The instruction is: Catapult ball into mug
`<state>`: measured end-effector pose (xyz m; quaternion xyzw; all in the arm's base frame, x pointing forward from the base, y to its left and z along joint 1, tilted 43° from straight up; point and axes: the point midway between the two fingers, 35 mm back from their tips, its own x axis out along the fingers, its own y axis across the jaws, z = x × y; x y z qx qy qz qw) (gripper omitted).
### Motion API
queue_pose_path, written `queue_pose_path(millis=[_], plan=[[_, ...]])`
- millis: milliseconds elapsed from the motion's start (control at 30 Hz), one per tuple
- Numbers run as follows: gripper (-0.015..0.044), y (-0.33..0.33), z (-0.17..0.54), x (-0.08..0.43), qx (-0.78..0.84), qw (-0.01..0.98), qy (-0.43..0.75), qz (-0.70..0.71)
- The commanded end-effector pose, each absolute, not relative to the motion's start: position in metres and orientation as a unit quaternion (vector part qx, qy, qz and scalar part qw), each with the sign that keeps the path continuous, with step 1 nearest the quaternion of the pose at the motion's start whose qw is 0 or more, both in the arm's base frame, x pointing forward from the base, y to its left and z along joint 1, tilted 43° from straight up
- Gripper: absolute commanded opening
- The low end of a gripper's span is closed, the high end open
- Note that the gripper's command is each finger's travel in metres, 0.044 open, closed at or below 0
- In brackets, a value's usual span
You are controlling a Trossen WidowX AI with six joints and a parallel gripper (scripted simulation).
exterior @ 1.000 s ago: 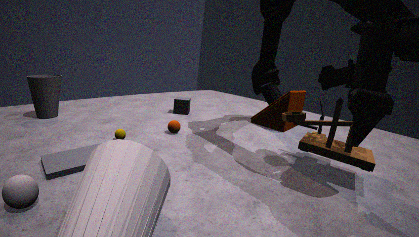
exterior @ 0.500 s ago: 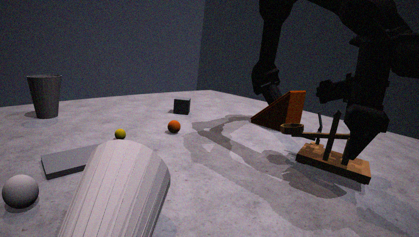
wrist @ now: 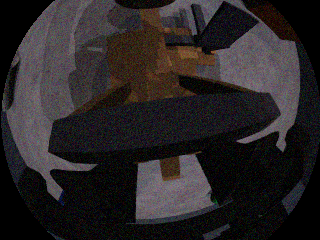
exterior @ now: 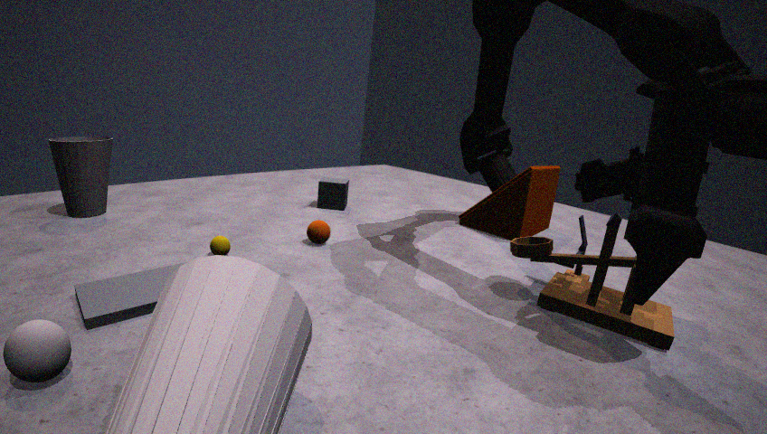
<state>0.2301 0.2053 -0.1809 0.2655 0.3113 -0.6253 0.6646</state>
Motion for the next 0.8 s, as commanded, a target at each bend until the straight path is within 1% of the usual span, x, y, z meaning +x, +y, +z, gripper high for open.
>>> queue_pose_path(millis=[0, 400, 533, 667, 767], plan=[[0.0026, 0.206, -0.18, 0.23, 0.266, 0.664, 0.311, -0.626], [0.0341, 0.206, -0.18, 0.23, 0.266, 0.664, 0.311, -0.626], [0.044, 0.231, -0.157, 0.231, 0.266, 0.664, 0.312, -0.625], [0.044, 0.268, -0.114, 0.227, 0.265, 0.663, 0.313, -0.626], [0.044, 0.273, -0.106, 0.226, 0.265, 0.663, 0.313, -0.626]])
